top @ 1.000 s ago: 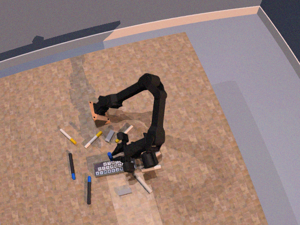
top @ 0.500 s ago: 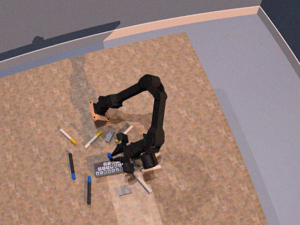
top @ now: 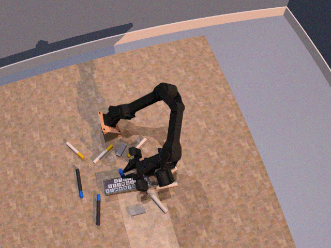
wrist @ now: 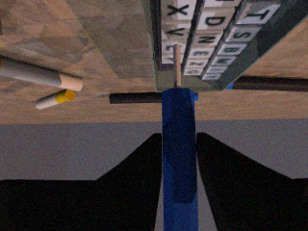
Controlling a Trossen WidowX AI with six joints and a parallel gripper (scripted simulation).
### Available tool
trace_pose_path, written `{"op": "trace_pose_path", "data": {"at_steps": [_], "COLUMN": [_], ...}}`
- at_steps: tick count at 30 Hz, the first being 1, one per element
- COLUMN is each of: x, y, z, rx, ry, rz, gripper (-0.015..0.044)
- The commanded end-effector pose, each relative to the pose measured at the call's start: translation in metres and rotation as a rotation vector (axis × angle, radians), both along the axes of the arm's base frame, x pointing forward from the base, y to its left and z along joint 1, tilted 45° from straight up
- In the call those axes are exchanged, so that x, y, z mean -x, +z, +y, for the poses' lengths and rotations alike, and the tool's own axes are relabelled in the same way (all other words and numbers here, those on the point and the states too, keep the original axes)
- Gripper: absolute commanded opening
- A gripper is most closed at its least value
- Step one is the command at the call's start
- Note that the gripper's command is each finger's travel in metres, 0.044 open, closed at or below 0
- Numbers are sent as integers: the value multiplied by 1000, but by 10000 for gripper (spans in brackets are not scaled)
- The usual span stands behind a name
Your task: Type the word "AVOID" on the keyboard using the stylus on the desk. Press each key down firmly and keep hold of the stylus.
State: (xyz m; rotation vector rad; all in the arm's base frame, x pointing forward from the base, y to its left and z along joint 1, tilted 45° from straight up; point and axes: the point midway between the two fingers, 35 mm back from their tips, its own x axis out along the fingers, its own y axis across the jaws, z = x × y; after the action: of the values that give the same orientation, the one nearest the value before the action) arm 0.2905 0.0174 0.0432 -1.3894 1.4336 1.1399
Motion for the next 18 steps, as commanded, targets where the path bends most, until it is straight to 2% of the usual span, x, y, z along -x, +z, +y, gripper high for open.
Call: {"op": "trace_pose_path", "data": {"at_steps": [1, 18], "x": [0, 1], "y": [-2, -7], "z": [1, 6], "rx": [-2, -2], "ry": [-4, -4], "rz": [2, 3], "gripper": [81, 81]}}
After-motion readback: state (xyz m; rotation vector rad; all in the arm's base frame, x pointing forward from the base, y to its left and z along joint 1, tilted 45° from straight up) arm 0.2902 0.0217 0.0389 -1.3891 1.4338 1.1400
